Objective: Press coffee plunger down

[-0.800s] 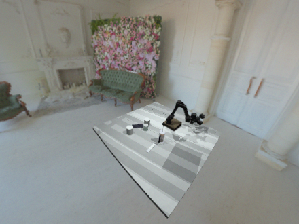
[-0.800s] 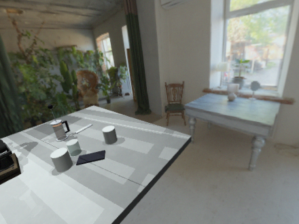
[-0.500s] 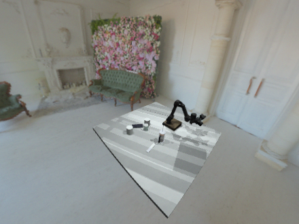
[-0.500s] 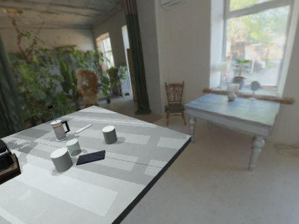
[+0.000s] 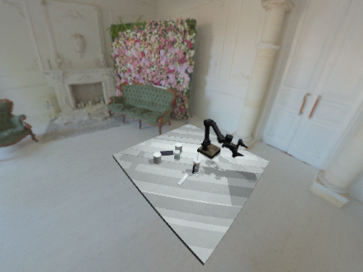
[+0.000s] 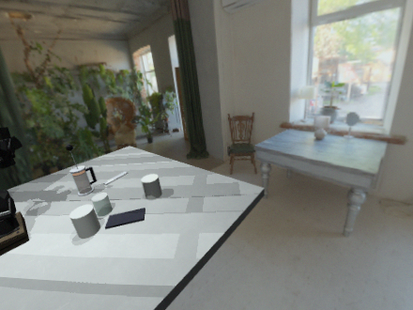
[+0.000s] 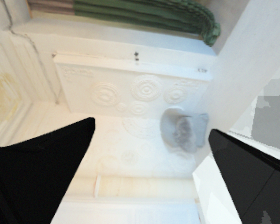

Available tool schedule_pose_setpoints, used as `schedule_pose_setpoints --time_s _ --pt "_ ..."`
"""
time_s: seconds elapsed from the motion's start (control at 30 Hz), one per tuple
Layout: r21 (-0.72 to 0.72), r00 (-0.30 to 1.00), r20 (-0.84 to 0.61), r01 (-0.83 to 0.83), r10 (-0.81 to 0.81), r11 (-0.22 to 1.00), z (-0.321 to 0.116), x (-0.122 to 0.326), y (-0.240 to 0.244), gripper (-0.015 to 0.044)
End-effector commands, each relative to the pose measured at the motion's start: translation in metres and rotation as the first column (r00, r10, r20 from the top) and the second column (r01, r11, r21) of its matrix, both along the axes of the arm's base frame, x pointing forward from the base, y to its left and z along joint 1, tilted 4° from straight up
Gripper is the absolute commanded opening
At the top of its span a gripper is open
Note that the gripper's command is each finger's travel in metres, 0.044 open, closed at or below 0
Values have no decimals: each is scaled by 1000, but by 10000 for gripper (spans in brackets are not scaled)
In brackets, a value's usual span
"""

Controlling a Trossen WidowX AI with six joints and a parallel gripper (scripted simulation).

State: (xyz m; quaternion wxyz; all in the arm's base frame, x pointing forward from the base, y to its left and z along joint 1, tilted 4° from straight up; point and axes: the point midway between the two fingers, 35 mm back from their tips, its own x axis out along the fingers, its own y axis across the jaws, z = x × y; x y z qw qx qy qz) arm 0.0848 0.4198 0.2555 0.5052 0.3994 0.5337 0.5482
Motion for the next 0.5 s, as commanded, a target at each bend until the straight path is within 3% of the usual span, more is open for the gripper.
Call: schedule_pose_setpoints --time_s 0.0,0.23,0.47 --pt "-13 959 206 204 -197 979 20 61 -29 440" --pt "-66 725 556 526 -407 848 47 146 -113 440" --pt "-138 440 823 768 -359 625 68 184 -223 440"
